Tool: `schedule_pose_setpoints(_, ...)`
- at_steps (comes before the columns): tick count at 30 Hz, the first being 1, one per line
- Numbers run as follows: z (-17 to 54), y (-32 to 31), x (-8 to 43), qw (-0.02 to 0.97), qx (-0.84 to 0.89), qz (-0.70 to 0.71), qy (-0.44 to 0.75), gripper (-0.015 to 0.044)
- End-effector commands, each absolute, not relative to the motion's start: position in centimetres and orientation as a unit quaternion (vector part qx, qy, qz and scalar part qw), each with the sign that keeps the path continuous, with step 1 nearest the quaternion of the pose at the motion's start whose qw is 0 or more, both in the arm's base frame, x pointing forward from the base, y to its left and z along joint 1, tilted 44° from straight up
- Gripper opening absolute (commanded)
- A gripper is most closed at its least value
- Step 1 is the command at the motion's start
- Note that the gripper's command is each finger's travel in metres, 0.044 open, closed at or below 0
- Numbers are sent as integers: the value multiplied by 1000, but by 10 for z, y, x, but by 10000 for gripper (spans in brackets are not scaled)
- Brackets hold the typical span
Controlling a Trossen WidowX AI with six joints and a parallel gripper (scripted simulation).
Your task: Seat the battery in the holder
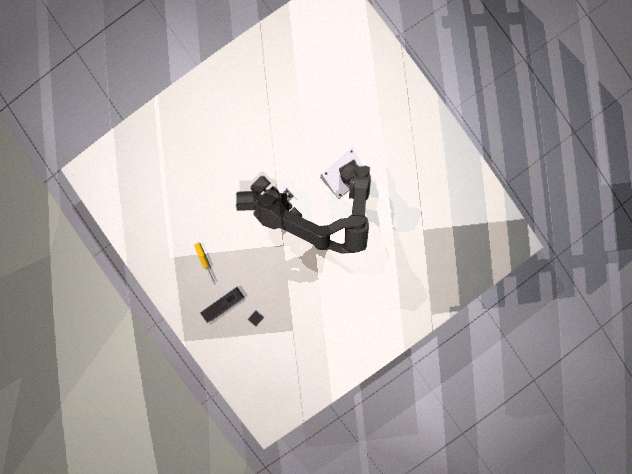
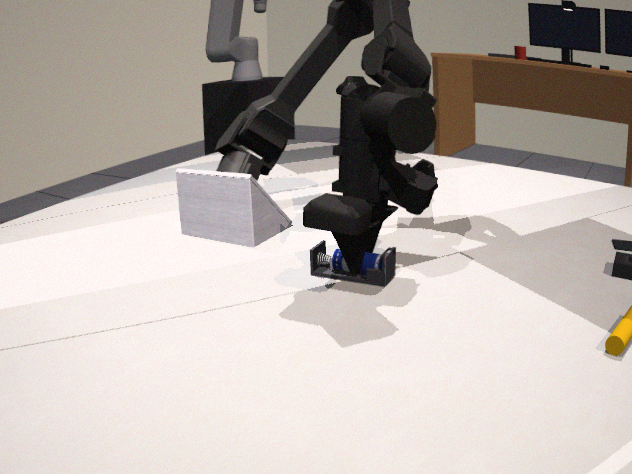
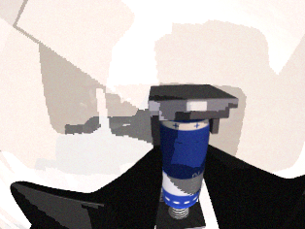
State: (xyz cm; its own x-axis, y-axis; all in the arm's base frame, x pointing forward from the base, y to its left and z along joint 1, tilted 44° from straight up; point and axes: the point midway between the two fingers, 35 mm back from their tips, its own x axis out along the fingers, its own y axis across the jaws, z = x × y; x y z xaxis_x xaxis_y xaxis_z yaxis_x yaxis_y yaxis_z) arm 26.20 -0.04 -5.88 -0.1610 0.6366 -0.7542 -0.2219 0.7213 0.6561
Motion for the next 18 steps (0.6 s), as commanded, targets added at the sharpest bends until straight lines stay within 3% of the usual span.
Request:
schedule_pose_setpoints(1, -59, 0, 263, 629, 153, 340, 682, 85)
schedule_pose_setpoints(5, -59, 0, 263, 629, 153, 340, 682, 187)
schedule_pose_setpoints(18, -48, -10, 264, 629, 152, 341, 682, 187)
